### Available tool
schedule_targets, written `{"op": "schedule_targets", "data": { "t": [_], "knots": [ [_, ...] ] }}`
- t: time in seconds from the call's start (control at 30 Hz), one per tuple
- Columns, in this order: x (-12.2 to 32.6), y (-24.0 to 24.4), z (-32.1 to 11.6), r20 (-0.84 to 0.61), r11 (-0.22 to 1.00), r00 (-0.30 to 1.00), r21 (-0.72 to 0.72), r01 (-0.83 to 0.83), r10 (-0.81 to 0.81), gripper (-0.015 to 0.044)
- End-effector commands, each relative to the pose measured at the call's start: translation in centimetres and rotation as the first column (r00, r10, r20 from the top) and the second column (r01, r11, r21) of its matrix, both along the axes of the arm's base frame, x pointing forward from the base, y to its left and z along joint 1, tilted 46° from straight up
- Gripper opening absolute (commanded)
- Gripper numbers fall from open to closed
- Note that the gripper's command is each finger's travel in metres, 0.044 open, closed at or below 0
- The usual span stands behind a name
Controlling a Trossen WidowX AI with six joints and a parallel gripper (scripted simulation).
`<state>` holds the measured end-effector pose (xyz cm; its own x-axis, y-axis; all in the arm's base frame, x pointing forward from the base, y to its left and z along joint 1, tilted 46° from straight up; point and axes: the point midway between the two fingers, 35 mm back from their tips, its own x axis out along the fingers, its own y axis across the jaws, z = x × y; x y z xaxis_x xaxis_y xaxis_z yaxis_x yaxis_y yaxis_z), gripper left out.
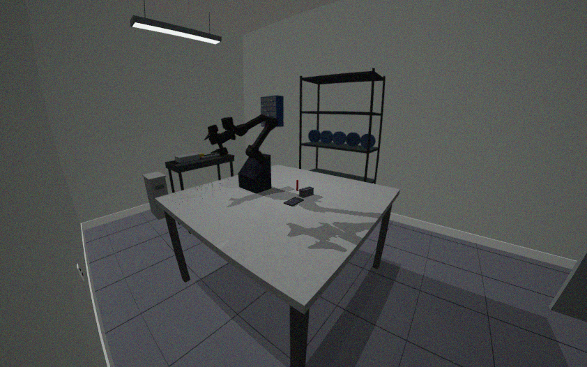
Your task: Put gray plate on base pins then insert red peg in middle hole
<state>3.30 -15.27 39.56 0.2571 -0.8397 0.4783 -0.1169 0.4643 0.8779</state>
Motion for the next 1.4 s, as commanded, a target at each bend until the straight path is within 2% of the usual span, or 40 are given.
{"op": "schedule_targets", "data": {
  "t": [0.0, 0.17, 0.3, 0.43, 0.63, 0.83, 0.97, 1.07, 1.23, 1.37],
  "knots": [
    [0.0, 0.0, 0.0, 0.0, 1.0, 1.0, 0.0, 0.0, 0.0, 0.0426],
    [1.1, -3.6, -1.1, -0.102, 0.993, 0.995, 0.118, -0.008, 0.02, 0.044],
    [4.0, -7.4, -3.4, -0.271, 0.969, 0.959, 0.247, -0.016, 0.085, 0.044],
    [8.2, -10.2, -6.6, -0.476, 0.936, 0.858, 0.351, -0.016, 0.193, 0.044],
    [15.5, -11.6, -12.3, -0.746, 0.9, 0.552, 0.436, -0.019, 0.373, 0.044],
    [22.4, -9.5, -18.2, -0.865, 0.877, 0.145, 0.476, -0.071, 0.481, 0.044],
    [26.5, -6.5, -22.5, -0.868, 0.864, -0.172, 0.488, -0.128, 0.465, 0.044],
    [29.1, -3.7, -25.5, -0.826, 0.853, -0.414, 0.487, -0.185, 0.382, 0.044],
    [32.3, 1.5, -30.5, -0.662, 0.816, -0.74, 0.49, -0.305, 0.121, 0.044],
    [33.7, 6.0, -34.5, -0.455, 0.76, -0.875, 0.507, -0.406, -0.165, 0.044]
  ]
}}
